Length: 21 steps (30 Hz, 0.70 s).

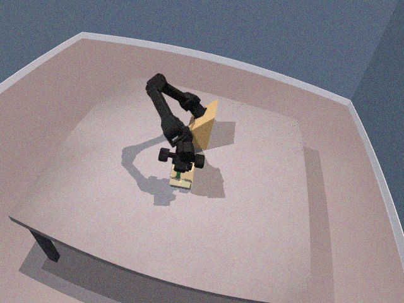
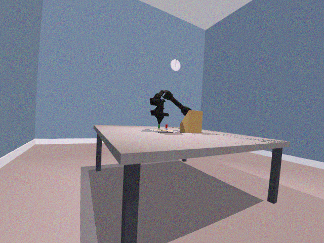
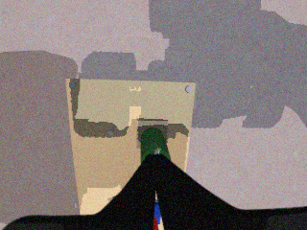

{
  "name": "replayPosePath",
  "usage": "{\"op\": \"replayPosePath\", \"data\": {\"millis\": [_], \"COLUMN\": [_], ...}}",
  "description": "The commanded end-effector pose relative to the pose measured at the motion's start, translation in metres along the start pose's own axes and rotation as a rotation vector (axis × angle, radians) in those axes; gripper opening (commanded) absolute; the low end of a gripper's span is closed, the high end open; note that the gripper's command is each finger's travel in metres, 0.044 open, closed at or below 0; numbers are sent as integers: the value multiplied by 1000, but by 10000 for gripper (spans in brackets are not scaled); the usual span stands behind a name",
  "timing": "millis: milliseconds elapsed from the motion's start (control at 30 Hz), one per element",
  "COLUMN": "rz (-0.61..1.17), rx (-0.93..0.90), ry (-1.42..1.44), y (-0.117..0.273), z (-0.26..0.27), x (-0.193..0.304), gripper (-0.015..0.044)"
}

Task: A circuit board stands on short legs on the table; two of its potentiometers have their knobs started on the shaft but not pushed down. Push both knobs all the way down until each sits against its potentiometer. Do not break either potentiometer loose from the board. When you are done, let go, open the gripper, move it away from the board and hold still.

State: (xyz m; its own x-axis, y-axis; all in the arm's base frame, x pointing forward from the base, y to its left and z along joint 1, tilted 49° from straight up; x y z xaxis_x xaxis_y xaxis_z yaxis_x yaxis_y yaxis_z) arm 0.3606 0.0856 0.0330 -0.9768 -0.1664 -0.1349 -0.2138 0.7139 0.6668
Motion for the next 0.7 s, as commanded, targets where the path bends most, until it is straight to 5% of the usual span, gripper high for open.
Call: {"op": "replayPosePath", "data": {"millis": [0, 233, 533, 667], "rz": [9, 9, 9, 9], "rx": [3, 3, 7, -5], "ry": [-5, -5, 4, 5], "y": [4, 15, 10, 25], "z": [-1, -1, 0, 6], "x": [0, 0, 3, 44], "gripper": [0, 0, 236, 341]}}
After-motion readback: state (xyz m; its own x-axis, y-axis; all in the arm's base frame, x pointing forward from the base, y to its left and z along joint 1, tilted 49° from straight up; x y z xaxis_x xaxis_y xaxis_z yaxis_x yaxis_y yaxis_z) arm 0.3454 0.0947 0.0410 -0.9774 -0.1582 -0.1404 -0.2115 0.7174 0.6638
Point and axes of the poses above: the point midway between the two fingers, 35 mm back from their tips, its own y axis back along the fingers, its own z axis across the jaws, x = y × z, the point moved 4 cm from there along y, back along the fingers, and after that the axes turned 13 degrees about -y, right-handed, at the moved point
